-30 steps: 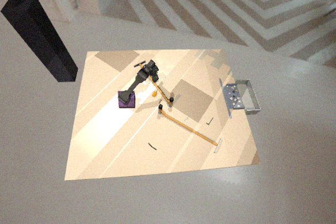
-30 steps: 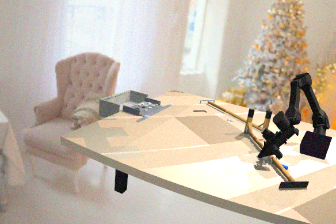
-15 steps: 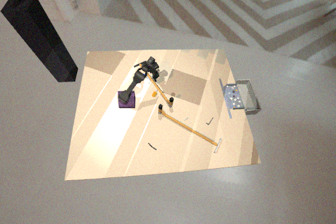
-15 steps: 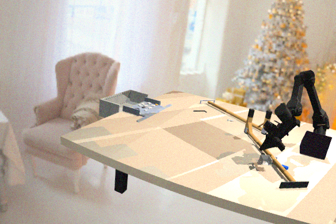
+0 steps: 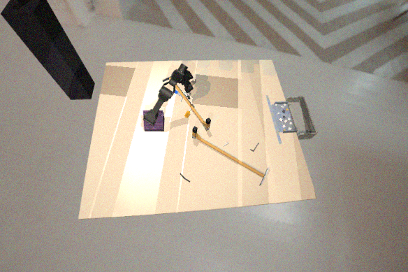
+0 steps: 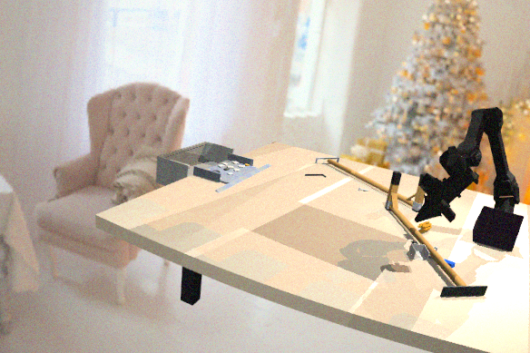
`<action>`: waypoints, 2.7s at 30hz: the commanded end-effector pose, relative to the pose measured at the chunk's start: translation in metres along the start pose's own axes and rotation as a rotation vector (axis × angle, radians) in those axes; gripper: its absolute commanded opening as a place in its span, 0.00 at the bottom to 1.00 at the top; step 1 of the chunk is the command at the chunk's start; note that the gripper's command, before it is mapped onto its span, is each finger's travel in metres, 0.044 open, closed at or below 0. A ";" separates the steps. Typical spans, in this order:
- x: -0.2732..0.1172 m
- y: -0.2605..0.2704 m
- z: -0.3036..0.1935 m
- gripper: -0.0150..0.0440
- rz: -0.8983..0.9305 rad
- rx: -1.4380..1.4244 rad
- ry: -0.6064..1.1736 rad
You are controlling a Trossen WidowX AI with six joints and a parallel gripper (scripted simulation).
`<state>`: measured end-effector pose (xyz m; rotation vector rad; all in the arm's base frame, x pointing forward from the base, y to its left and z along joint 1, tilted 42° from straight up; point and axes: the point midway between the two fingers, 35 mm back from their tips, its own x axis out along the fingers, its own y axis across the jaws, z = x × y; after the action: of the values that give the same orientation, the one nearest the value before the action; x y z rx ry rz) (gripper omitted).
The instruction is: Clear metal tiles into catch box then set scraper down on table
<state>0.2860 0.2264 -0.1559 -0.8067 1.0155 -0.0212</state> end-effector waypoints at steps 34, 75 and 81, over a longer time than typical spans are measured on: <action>-0.014 -0.100 0.047 0.25 -0.098 0.461 0.124; -0.053 -0.258 0.046 0.25 -0.286 0.981 0.371; -0.062 -0.281 0.040 0.25 -0.321 1.056 0.405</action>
<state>0.3781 0.0777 0.0620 -0.0046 1.0607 -0.9230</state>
